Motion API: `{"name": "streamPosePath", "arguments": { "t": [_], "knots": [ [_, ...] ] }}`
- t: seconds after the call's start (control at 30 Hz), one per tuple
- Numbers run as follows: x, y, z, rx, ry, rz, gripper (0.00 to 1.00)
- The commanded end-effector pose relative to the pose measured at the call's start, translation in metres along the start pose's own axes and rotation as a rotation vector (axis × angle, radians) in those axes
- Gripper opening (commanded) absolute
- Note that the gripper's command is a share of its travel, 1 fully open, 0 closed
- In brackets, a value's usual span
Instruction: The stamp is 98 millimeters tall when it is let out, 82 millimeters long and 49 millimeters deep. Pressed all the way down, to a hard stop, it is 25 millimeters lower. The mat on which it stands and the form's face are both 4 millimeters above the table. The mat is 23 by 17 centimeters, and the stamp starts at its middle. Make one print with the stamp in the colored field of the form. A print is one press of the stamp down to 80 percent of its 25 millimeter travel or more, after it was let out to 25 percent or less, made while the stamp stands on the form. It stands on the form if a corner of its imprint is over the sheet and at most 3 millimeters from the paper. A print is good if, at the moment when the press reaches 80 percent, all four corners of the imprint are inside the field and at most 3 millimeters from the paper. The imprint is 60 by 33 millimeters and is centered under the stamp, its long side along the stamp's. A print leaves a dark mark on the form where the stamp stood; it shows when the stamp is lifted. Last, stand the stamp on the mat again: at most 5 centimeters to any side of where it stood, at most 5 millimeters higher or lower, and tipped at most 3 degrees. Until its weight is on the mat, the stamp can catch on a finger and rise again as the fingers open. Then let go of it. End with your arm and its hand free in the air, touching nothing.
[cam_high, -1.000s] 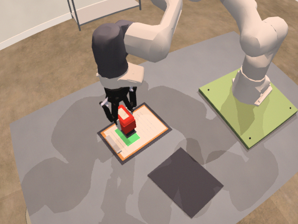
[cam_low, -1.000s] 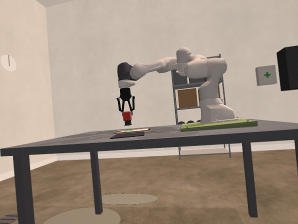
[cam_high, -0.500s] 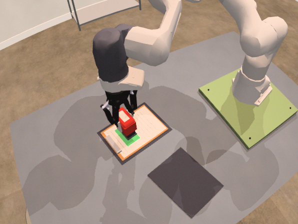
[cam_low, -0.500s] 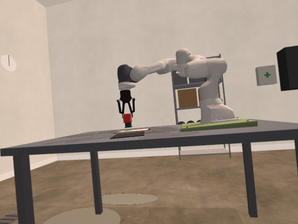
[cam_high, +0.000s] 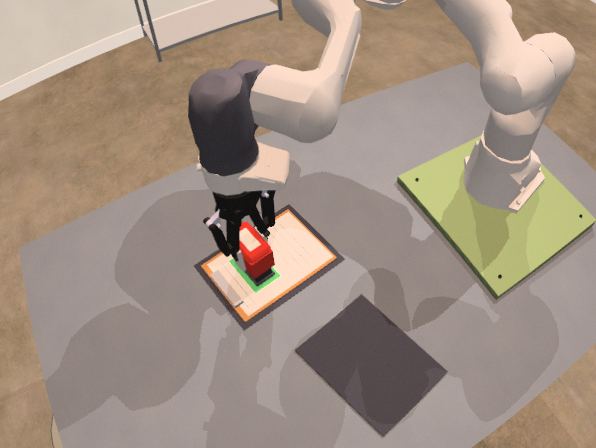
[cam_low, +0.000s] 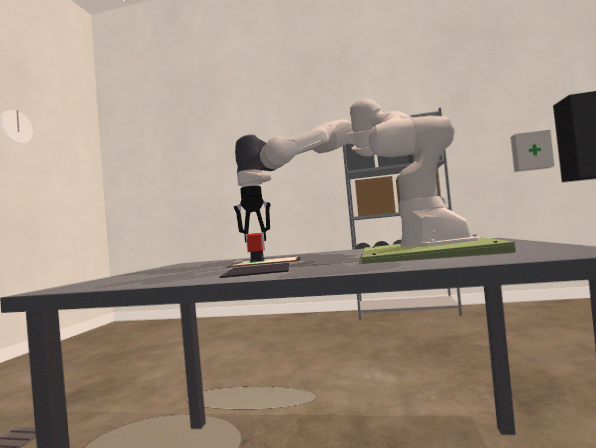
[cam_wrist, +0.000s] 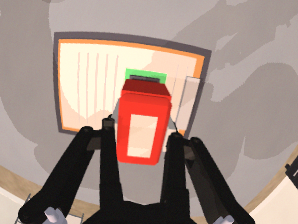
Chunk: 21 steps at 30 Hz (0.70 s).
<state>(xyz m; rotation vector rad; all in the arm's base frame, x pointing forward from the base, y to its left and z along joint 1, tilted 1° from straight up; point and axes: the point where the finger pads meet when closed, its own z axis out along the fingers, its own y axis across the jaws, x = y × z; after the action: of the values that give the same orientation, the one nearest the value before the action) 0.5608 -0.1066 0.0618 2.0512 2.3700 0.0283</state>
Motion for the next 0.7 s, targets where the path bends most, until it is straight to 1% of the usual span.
{"name": "streamPosePath", "arguments": {
  "t": [0.0,0.67],
  "knots": [
    [0.0009,0.0022,0.0004,-0.007,-0.001,0.006,0.19],
    [0.0004,0.0022,0.0032,-0.007,-0.001,0.006,0.19]
  ]
}}
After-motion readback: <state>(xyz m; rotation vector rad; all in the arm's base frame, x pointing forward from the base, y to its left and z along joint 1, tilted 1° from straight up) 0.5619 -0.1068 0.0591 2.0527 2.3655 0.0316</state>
